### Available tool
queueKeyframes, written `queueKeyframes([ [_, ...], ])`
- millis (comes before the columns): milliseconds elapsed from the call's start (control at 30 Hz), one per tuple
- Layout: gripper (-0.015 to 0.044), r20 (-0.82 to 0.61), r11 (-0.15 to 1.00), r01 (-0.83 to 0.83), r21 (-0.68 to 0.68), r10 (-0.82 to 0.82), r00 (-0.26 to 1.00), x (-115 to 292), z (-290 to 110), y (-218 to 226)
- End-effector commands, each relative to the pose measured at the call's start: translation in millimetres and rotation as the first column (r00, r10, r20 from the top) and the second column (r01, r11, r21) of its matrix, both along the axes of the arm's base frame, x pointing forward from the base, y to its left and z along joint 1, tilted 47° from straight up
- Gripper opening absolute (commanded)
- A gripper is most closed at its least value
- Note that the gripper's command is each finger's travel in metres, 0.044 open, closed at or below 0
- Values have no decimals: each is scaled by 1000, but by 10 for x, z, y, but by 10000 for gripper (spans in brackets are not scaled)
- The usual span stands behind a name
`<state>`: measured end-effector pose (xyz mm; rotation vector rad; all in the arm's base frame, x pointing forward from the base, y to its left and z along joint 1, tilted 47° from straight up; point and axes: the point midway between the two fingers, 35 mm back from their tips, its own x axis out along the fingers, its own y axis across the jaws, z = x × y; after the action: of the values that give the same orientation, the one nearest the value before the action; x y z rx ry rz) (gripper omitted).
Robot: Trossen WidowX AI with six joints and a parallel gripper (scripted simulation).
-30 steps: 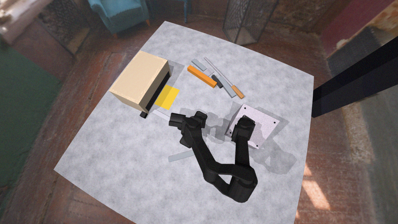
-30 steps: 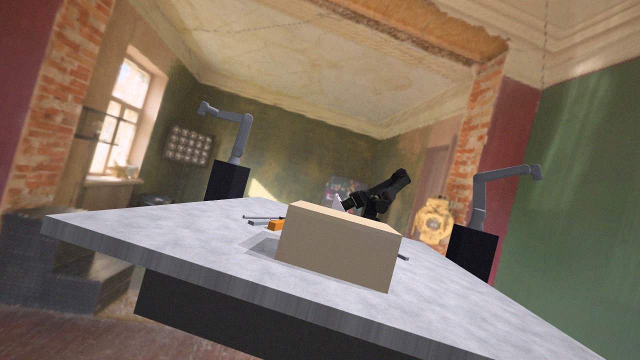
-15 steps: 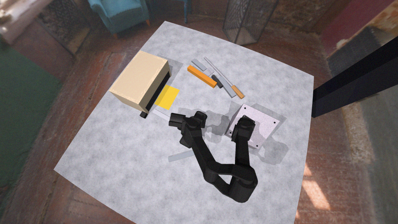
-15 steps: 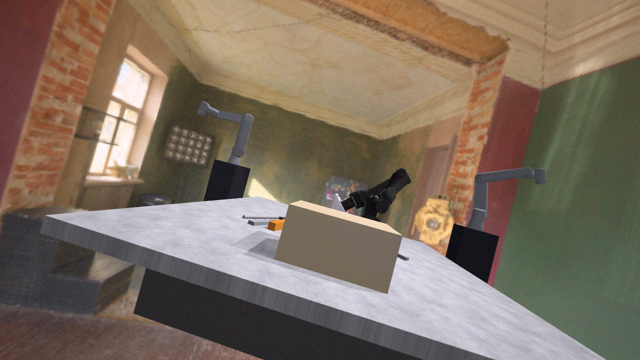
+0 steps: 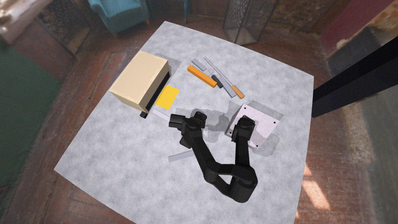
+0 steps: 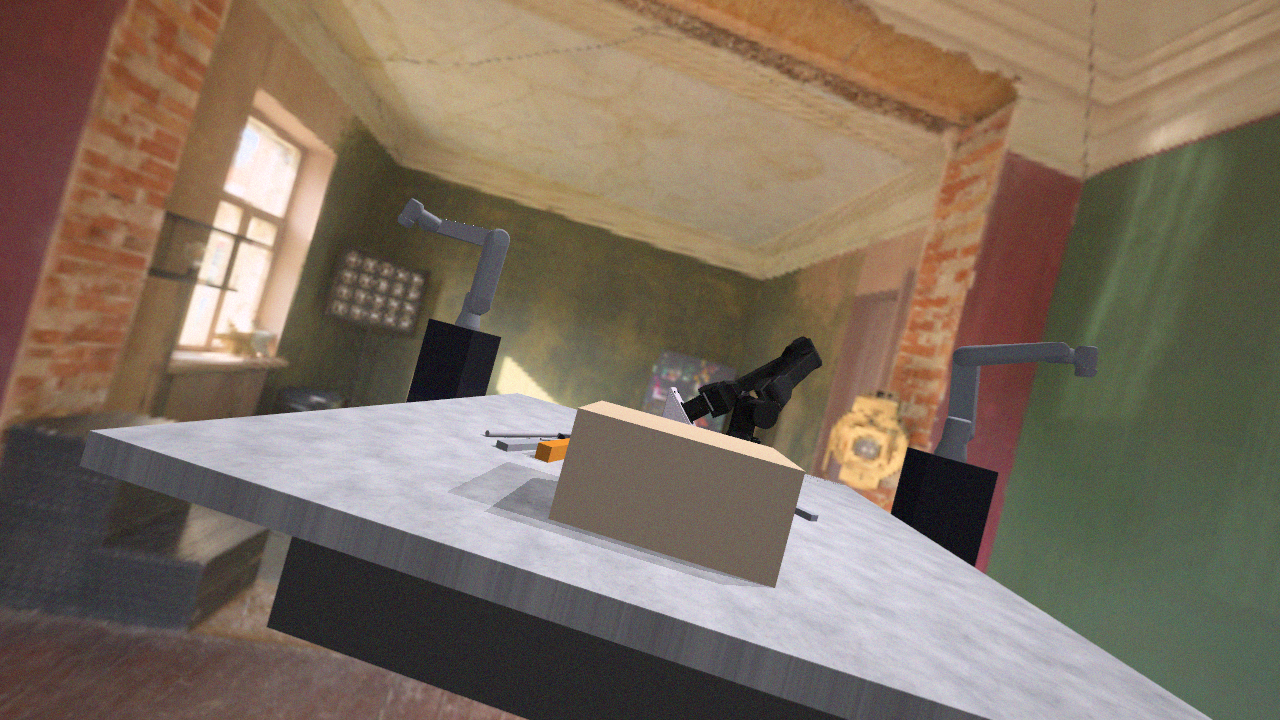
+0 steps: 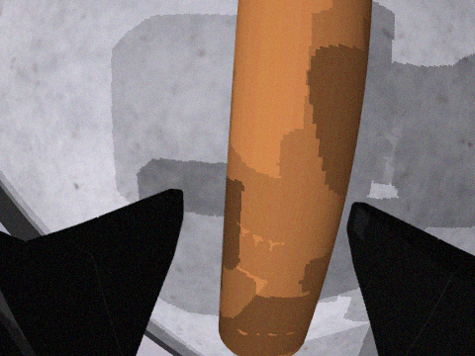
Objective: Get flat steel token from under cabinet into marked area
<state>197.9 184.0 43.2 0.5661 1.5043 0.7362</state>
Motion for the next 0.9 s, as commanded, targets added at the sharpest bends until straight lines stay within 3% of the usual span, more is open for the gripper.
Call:
queueKeyframes([
  [0, 244, 0, 1000, 0, 0, 0, 1000, 0, 0, 0],
  [100, 165, 0, 1000, 0, 0, 0, 1000, 0, 0, 0],
  [400, 105, 0, 1000, 0, 0, 0, 1000, 0, 0, 0],
  [533, 0, 0, 1000, 0, 0, 0, 1000, 0, 0, 0],
  [867, 0, -13, 1000, 11, -3, -11, 1000, 72, -2, 4],
])
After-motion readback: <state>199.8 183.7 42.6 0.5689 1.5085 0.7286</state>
